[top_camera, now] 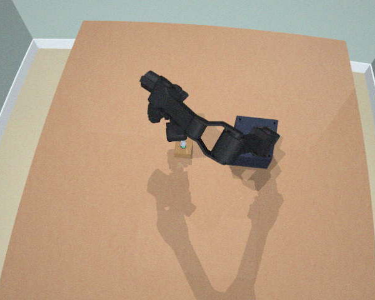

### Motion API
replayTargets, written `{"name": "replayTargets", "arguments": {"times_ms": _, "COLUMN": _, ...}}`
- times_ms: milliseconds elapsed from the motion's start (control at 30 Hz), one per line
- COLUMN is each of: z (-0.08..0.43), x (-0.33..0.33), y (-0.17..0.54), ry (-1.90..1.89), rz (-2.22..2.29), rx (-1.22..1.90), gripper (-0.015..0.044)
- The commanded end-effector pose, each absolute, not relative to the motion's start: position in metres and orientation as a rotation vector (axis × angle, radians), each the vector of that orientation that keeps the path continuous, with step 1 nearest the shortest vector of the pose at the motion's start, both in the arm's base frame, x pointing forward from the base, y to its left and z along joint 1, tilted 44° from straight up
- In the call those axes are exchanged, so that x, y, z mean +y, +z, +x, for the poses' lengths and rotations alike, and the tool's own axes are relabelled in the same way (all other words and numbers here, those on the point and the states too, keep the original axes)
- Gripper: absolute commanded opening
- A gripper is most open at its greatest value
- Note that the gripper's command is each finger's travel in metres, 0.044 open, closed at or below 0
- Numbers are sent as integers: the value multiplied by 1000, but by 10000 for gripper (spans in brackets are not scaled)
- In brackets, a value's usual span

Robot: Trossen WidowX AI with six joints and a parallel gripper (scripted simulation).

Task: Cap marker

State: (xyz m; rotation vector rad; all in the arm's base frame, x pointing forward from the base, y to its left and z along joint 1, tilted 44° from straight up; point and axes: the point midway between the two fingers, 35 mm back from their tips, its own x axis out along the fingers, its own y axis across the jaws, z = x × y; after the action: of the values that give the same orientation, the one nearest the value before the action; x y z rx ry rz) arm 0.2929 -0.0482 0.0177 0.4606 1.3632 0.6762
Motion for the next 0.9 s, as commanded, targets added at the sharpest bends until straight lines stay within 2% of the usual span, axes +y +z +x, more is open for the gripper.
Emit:
{"name": "replayTargets", "arguments": {"times_ms": 0, "z": 284, "x": -41, "y": 27, "ry": 677, "rz": 466, "rx": 1359, "gripper": 0}}
{"name": "replayTargets", "arguments": {"times_ms": 300, "z": 268, "x": -30, "y": 39, "ry": 677, "rz": 467, "rx": 1360, "gripper": 0}}
{"name": "replayTargets", "arguments": {"times_ms": 867, "z": 270, "x": -19, "y": 27, "ry": 677, "rz": 467, "rx": 1360, "gripper": 0}}
